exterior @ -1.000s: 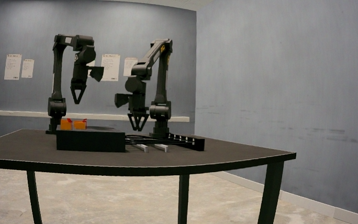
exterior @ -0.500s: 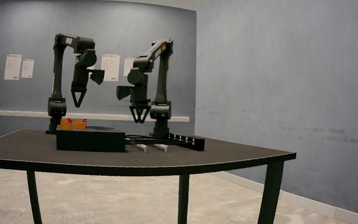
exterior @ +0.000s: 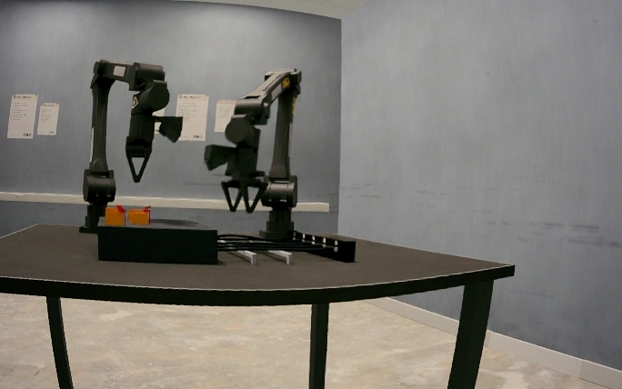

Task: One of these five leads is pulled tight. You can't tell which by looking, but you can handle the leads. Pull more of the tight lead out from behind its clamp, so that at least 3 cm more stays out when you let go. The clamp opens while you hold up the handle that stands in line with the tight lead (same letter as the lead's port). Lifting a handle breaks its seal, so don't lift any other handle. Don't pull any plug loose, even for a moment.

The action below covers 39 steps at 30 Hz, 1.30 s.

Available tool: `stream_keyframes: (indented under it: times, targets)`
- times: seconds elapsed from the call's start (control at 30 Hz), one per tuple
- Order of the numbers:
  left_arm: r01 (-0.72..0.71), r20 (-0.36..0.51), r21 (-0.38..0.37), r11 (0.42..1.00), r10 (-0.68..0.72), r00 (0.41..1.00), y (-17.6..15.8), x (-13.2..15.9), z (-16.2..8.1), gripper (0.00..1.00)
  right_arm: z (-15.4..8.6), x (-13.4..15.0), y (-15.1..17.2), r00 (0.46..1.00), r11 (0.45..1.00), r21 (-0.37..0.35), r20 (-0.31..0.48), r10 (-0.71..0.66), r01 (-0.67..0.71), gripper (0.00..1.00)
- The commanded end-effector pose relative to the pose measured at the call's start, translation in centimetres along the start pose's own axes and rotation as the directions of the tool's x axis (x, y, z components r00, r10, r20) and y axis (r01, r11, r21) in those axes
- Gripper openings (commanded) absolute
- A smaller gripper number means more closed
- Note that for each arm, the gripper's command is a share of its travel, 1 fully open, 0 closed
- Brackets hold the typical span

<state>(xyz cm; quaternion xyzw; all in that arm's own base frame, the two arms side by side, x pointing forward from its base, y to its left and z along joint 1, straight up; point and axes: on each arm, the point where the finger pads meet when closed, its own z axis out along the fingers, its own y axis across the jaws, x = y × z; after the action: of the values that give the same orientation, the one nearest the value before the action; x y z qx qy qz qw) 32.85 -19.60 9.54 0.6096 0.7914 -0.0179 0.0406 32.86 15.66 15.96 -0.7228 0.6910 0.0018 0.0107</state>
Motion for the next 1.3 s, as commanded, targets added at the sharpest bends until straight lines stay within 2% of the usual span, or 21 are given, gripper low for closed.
stream_keyframes:
  times: [0.0, 0.03, 0.1, 0.13, 0.3, 0.5, 0.6, 0.67, 0.7, 0.8, 0.9, 1.0, 1.1, 1.17, 1.23, 1.27]
  targets:
    - [0.223, 0.102, -0.058, 0.973, -0.217, 0.971, 1.2, 0.1, -1.8, 1.0, -2.2, -1.9, 0.9, 0.994, 0.988, 0.119, 0.064, 0.09, -0.097, 0.64]
    - [0.262, 0.13, -0.063, 0.963, -0.253, 0.959, 1.4, -0.1, -2.2, 1.0, -2.7, -2.3, 1.2, 0.989, 0.981, 0.146, 0.089, 0.115, -0.128, 0.64]
    - [0.262, 0.13, -0.063, 0.963, -0.253, 0.959, 1.4, -0.1, -2.2, 1.0, -2.7, -2.3, 1.2, 0.989, 0.981, 0.146, 0.089, 0.115, -0.128, 0.64]
    - [0.298, 0.163, -0.073, 0.952, -0.283, 0.945, 1.7, -0.8, -3.0, 1.0, -3.2, -2.8, 1.5, 0.982, 0.971, 0.169, 0.118, 0.151, -0.169, 0.64]
    - [0.478, 0.286, -0.072, 0.876, -0.441, 0.851, 2.6, -0.7, -4.5, 1.0, -6.3, -5.1, 3.8, 0.926, 0.91, 0.274, 0.305, 0.223, -0.31, 0.64]
    - [0.598, 0.393, -0.062, 0.799, -0.531, 0.751, 3.1, -1.5, -6.1, 1.0, -9.4, -6.9, 6.5, 0.822, 0.846, 0.3, 0.513, 0.246, -0.44, 0.64]
    - [0.643, 0.44, -0.05, 0.764, -0.561, 0.701, 3.2, -2.1, -6.9, 1.0, -10.9, -7.6, 8.0, 0.746, 0.817, 0.279, 0.618, 0.249, -0.504, 0.64]
    - [0.643, 0.44, -0.05, 0.764, -0.561, 0.701, 3.2, -2.1, -6.9, 1.0, -10.9, -7.6, 8.0, 0.746, 0.817, 0.279, 0.618, 0.249, -0.504, 0.64]
    - [0.665, 0.46, -0.043, 0.746, -0.576, 0.676, 3.9, -2.8, -7.5, 1.0, -11.5, -7.8, 8.6, 0.708, 0.806, 0.259, 0.657, 0.257, -0.533, 0.64]
    - [0.714, 0.501, -0.031, 0.7, -0.607, 0.617, 3.6, -2.4, -7.9, 1.0, -13.5, -8.4, 10.8, 0.574, 0.781, 0.189, 0.78, 0.249, -0.595, 0.64]
    - [0.734, 0.547, -0.03, 0.678, -0.604, 0.58, 4.4, -3.1, -9.5, 1.0, -15.1, -8.7, 12.6, 0.447, 0.772, 0.11, 0.862, 0.24, -0.626, 0.64]
    - [0.725, 0.532, -0.047, 0.687, -0.597, 0.6, 4.4, -2.9, -8.6, 1.0, -16.2, -8.7, 14.1, 0.349, 0.774, 0.048, 0.909, 0.229, -0.632, 0.64]
    - [0.728, 0.532, -0.051, 0.684, -0.599, 0.599, 4.6, -2.6, -8.4, 1.0, -16.8, -8.8, 15.2, 0.274, 0.781, 0.0, 0.937, 0.219, -0.625, 0.64]
    - [0.727, 0.532, -0.05, 0.684, -0.598, 0.6, 4.6, -2.6, -8.4, 1.0, -17.2, -8.7, 15.8, 0.241, 0.785, -0.017, 0.947, 0.21, -0.619, 0.64]
    - [0.727, 0.532, -0.05, 0.684, -0.598, 0.6, 4.6, -2.6, -8.4, 1.0, -17.2, -8.7, 15.8, 0.241, 0.785, -0.017, 0.947, 0.21, -0.619, 0.64]
    - [0.727, 0.532, -0.05, 0.684, -0.598, 0.6, 4.6, -2.6, -8.4, 1.0, -18.8, -8.8, 15.8, 0.219, 0.788, -0.02, 0.956, 0.195, -0.616, 0.64]
